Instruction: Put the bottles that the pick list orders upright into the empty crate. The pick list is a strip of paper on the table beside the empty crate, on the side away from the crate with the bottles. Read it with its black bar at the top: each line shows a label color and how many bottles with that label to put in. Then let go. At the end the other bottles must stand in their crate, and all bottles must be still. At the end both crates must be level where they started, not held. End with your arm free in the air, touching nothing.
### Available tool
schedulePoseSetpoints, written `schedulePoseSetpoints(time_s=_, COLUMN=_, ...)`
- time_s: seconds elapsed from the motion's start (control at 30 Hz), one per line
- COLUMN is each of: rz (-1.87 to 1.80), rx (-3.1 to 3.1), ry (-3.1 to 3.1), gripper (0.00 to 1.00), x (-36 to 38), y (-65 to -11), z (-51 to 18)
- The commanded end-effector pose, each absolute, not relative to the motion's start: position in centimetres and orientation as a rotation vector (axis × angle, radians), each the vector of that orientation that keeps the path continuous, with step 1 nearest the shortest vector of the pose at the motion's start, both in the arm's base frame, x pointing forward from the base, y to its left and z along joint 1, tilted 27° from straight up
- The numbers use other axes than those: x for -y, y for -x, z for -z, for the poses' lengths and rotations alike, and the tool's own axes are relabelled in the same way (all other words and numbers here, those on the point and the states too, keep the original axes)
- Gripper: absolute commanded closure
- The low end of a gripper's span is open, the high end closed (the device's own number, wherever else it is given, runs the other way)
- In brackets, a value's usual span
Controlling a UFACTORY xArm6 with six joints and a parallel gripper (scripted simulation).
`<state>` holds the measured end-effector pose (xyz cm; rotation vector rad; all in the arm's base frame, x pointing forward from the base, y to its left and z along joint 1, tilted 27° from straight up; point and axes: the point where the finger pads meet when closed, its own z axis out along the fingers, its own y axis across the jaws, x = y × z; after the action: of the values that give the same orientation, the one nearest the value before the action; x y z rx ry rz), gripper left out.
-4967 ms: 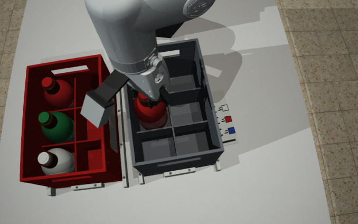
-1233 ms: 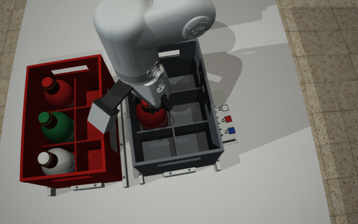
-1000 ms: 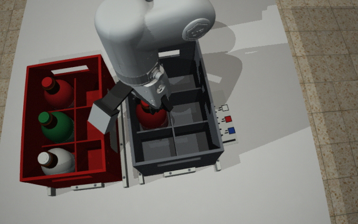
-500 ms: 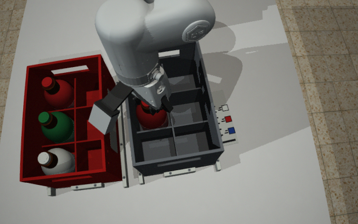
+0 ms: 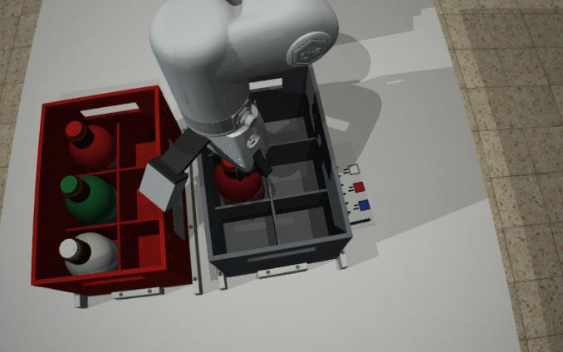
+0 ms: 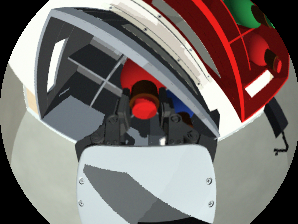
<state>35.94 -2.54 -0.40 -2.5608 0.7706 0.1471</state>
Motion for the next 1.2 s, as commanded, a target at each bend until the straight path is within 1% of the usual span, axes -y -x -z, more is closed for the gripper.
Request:
schedulePoseSetpoints(time_s=0.0, rz=-0.142, rx=-0.771, ry=2.561, gripper=1.0, x=2.63, y=-36.08, z=0.3)
schedulePoseSetpoints(time_s=0.73, rz=-0.142, rx=-0.771, ry=2.561, gripper=1.0, x=2.63, y=-36.08, z=0.3)
schedulePoseSetpoints(time_s=0.77, rz=-0.142, rx=-0.771, ry=2.561, gripper=0.35, x=2.47, y=-36.09, z=0.6)
schedulePoseSetpoints(time_s=1.17, rz=-0.142, rx=-0.771, ry=2.561, gripper=0.35, x=2.47, y=-36.09, z=0.61)
